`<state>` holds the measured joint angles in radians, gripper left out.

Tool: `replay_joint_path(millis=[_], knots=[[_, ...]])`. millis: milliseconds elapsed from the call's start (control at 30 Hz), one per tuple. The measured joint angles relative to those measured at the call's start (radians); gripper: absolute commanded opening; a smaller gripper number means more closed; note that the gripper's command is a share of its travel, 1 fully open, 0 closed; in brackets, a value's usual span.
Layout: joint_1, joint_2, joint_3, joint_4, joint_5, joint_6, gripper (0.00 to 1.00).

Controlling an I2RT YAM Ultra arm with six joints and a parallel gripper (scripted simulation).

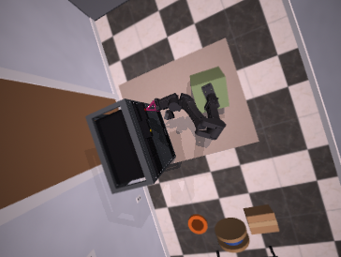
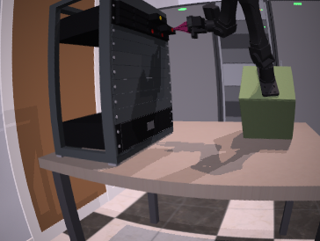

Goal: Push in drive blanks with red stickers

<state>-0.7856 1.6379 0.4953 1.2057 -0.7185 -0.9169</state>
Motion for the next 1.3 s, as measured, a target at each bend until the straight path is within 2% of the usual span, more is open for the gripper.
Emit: replay_joint_path(millis=[1100,1300], knots=[[0.028,0.018,0.020,-0.002,0.008,-0.002,0.00],[0.038,0.041,0.046,-0.002,0.006,-0.002,0.00]])
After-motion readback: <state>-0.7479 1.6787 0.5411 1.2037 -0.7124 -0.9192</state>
